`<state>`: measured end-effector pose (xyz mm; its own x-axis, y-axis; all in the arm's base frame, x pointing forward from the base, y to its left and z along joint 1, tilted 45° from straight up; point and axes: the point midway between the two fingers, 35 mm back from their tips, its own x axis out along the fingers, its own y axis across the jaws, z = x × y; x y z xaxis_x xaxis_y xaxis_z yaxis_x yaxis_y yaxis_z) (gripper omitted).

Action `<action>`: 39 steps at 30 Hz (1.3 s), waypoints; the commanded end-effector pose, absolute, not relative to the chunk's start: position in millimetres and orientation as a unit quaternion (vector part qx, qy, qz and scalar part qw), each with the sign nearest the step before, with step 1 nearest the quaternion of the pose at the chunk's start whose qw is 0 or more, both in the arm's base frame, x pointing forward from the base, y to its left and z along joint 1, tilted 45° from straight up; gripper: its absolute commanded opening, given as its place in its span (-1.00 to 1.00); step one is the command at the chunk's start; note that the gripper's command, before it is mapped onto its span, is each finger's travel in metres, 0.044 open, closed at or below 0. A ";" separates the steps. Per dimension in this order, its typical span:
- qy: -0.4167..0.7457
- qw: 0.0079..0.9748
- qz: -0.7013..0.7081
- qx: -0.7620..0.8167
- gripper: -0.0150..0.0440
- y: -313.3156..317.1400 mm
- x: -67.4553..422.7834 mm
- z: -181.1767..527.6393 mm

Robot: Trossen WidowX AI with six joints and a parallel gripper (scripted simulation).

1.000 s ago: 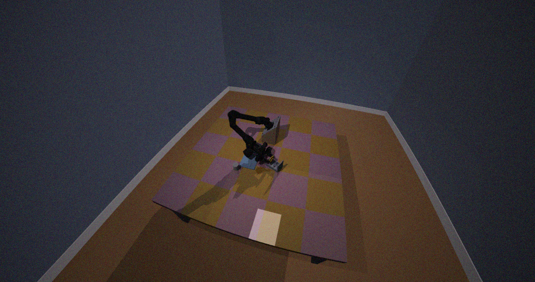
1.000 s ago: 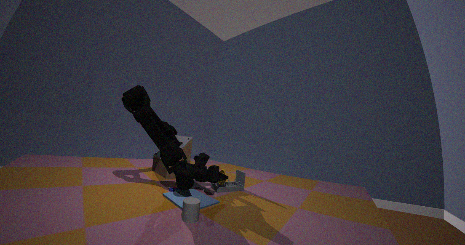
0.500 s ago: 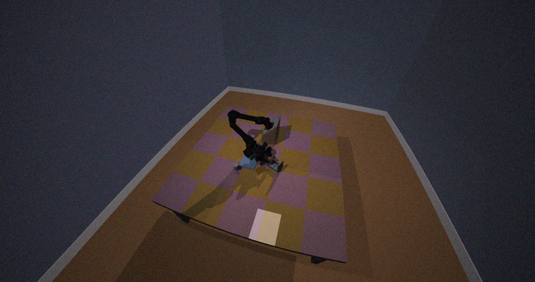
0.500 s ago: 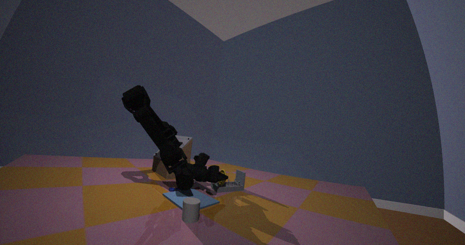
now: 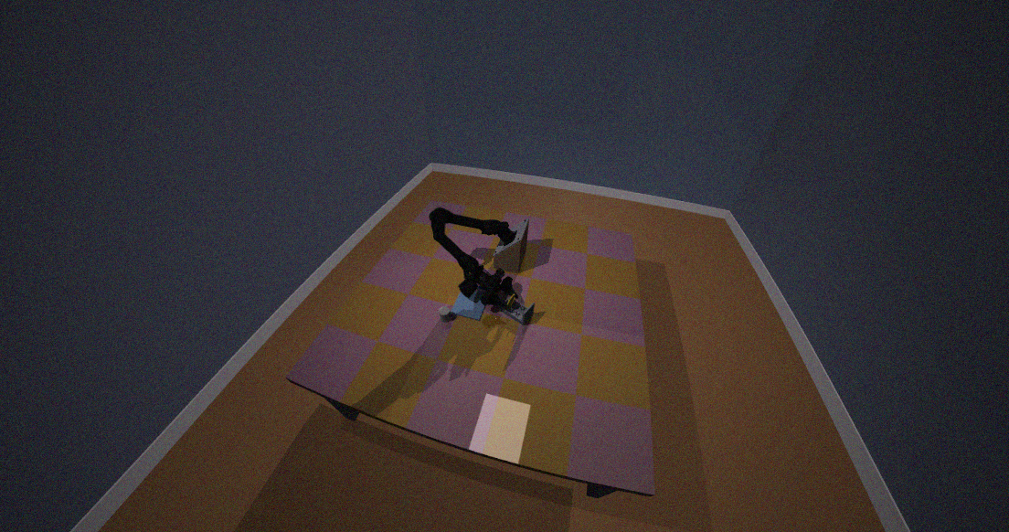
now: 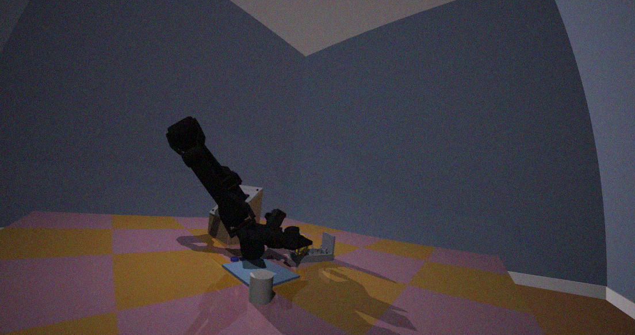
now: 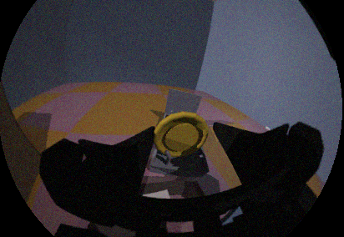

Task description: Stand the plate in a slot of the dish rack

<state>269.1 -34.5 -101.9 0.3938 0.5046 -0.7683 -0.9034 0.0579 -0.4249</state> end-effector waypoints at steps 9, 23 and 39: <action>0.241 0.699 0.504 -0.446 0.86 -17.9 272.3 -83.3; 0.221 0.701 0.504 -0.454 0.86 48.4 279.5 -15.5; 0.448 0.703 0.445 -0.328 0.86 54.5 266.3 -23.2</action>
